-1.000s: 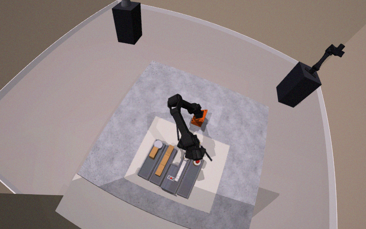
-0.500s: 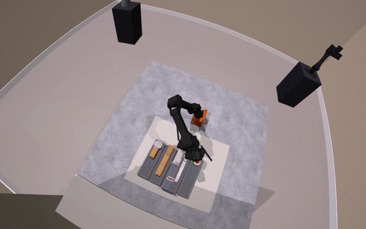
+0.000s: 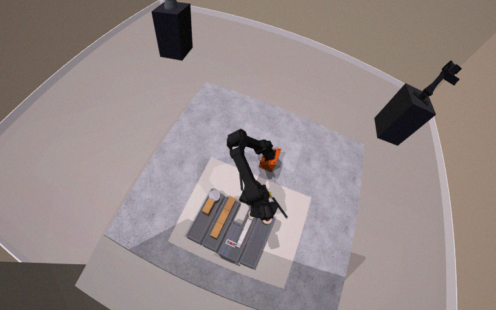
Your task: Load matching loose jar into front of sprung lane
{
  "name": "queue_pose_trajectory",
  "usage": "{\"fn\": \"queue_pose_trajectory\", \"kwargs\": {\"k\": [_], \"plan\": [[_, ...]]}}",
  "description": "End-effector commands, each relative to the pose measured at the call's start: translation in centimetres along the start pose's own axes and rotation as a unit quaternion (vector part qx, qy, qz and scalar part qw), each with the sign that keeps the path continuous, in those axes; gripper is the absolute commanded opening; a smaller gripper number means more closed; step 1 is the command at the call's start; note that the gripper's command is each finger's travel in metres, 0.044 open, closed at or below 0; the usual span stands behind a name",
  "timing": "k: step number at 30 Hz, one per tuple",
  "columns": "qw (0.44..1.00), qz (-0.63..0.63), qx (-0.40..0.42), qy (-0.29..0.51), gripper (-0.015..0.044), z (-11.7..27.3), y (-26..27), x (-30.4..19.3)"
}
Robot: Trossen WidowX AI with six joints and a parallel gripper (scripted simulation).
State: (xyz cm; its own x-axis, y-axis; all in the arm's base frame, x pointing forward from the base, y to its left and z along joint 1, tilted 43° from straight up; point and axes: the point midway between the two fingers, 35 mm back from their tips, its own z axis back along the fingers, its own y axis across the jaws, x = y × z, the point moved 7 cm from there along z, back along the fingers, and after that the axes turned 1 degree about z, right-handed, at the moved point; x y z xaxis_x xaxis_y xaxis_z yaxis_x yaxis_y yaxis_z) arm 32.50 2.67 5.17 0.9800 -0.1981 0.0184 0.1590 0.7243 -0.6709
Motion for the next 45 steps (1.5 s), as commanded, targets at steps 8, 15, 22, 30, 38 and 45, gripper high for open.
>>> {"fn": "queue_pose_trajectory", "kwargs": {"k": [8,15,22,30,38,45], "plan": [[1.000,-0.003,-0.002,-0.008,0.0000,0.0,0.0,0.9],[1.000,-0.003,-0.002,-0.008,0.0000,0.0,0.0,1.2],[1.000,-0.003,-0.002,-0.008,0.0000,0.0,0.0,1.5],[1.000,-0.003,-0.002,-0.008,0.0000,0.0,0.0,1.8],[1.000,-0.003,-0.002,-0.008,0.0000,0.0,-0.1,2.1],[1.000,-0.003,-0.002,-0.008,0.0000,0.0,-0.1,2.4]]}}
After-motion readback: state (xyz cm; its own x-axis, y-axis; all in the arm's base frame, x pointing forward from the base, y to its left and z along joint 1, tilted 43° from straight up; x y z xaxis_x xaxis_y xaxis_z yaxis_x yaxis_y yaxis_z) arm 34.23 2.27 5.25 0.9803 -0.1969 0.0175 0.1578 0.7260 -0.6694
